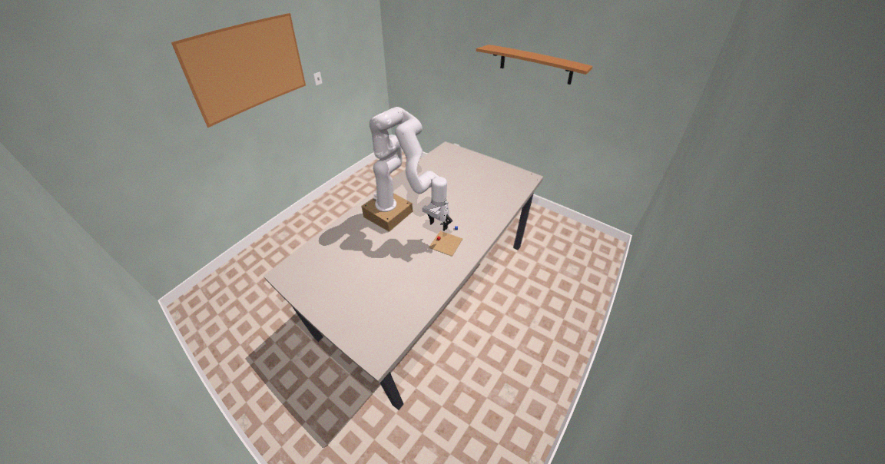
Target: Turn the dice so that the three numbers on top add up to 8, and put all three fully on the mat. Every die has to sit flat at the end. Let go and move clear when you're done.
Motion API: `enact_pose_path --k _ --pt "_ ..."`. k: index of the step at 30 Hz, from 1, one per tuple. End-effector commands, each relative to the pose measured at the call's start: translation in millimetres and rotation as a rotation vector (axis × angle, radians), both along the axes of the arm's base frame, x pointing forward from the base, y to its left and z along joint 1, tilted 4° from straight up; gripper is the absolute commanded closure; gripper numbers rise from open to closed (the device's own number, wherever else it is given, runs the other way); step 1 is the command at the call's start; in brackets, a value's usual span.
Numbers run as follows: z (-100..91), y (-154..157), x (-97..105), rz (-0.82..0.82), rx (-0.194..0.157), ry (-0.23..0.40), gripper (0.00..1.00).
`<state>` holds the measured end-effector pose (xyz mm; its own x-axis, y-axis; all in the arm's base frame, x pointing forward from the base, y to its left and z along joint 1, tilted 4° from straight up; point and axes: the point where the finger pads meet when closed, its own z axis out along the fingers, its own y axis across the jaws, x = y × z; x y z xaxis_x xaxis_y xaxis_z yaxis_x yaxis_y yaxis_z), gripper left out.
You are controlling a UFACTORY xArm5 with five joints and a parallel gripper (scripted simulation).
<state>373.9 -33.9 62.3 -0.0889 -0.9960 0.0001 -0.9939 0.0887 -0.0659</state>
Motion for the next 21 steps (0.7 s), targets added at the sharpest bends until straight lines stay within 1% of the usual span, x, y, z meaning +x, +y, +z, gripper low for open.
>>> enact_pose_path --k 1,16,21 --pt "1.4 -0.1 1.4 0.000 0.000 -0.004 0.00" --pt "1.2 0.6 1.3 -0.007 0.000 -0.004 0.00" --pt "-0.5 10.8 -0.2 -0.100 0.008 -0.005 0.00"
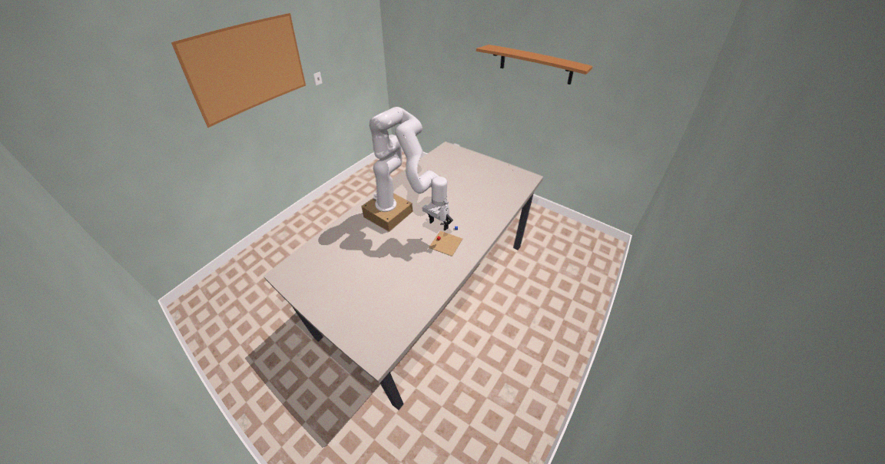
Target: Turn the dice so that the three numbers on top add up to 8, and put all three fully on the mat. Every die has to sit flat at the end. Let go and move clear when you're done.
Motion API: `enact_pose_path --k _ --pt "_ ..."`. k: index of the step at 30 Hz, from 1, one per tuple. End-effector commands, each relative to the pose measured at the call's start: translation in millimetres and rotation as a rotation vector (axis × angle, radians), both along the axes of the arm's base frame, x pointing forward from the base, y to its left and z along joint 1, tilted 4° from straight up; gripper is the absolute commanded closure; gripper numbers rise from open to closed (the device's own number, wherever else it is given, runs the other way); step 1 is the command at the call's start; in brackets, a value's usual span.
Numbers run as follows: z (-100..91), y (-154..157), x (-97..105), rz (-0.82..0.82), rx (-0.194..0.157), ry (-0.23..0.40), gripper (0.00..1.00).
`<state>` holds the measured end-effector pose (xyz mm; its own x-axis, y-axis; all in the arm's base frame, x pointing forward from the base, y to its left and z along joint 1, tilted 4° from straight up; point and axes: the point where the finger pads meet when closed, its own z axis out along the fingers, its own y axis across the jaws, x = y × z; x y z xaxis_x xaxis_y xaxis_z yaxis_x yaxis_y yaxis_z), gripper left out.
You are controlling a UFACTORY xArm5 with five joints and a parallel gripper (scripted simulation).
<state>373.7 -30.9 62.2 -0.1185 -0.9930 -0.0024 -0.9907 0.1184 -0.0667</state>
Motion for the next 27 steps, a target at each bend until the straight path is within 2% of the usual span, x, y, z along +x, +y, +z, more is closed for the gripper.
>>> enact_pose_path --k 1,20,23,25,27 --pt "-1.0 11.5 -0.6 -0.106 0.009 -0.004 0.00" --pt "-11.1 70.2 -16.0 -0.669 0.060 -0.006 0.00" --pt "-11.3 71.0 -16.3 -0.677 0.061 -0.006 0.00" --pt "-13.4 82.8 -20.8 -0.796 0.071 -0.005 0.00" --pt "-14.2 87.5 -22.7 -0.845 0.076 -0.004 0.00"
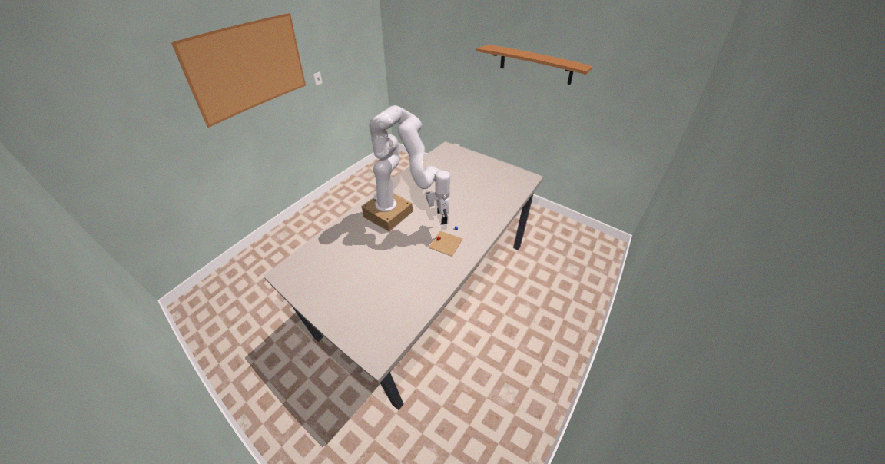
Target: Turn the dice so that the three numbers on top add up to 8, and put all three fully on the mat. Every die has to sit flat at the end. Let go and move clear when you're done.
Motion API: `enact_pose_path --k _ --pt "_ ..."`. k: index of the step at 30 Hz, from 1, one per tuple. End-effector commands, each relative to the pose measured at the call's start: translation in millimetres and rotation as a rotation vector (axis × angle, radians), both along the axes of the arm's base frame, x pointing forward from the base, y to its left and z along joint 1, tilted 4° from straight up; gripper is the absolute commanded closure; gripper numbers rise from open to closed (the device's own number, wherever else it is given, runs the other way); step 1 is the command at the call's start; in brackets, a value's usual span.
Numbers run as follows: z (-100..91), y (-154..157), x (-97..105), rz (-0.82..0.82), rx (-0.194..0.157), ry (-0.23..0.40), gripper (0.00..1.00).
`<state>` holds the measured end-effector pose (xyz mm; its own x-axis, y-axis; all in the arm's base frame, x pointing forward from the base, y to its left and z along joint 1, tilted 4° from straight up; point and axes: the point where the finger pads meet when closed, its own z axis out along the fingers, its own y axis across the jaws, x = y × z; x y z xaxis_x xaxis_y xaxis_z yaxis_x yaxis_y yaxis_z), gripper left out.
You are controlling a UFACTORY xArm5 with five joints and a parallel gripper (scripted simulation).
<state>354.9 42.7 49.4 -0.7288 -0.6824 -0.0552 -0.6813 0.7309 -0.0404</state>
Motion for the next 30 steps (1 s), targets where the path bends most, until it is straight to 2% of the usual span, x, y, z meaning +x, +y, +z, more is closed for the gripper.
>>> enact_pose_path --k 1,10,19,20,30 --pt "-1.8 15.4 -4.7 -0.162 0.016 -0.004 0.00" --pt "-6.2 39.6 -16.2 -0.419 0.040 -0.001 0.00" --pt "-7.4 45.9 -19.7 -0.490 0.046 0.001 0.00" --pt "-7.4 45.9 -19.7 -0.490 0.046 0.001 0.69" --pt "-7.4 45.9 -19.7 -0.490 0.046 0.001 0.69"
